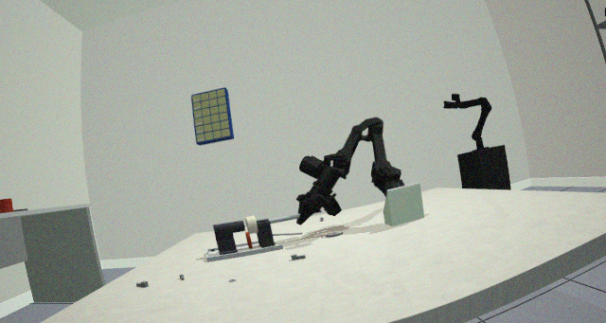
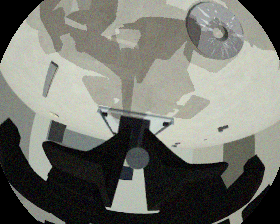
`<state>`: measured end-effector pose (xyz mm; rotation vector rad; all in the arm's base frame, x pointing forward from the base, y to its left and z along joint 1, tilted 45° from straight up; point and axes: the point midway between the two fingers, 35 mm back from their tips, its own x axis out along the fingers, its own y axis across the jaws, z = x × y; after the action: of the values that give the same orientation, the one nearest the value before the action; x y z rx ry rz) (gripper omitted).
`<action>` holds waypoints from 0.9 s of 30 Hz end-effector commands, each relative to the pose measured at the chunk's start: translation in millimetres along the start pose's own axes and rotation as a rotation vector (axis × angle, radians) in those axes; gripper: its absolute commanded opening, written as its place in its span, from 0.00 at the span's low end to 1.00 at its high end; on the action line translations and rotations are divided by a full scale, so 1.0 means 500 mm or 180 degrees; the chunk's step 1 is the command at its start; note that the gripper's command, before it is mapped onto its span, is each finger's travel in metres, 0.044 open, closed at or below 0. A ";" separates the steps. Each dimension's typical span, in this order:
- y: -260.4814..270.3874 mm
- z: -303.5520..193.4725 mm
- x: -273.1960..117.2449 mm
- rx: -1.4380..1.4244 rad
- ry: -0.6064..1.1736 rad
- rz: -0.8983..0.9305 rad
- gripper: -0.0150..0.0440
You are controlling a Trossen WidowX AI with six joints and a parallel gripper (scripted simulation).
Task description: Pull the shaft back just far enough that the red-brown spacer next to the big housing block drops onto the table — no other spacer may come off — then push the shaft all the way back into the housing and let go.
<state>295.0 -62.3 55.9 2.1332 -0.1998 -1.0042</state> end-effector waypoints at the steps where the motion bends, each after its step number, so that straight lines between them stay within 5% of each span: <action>1: 0.000 0.001 -0.001 -0.0020 0.0002 -0.0002 0.25; 27: 0.001 -0.004 0.002 -0.0020 0.0003 -0.0001 0.25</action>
<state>295.0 -62.6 55.2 2.1300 -0.1995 -1.0090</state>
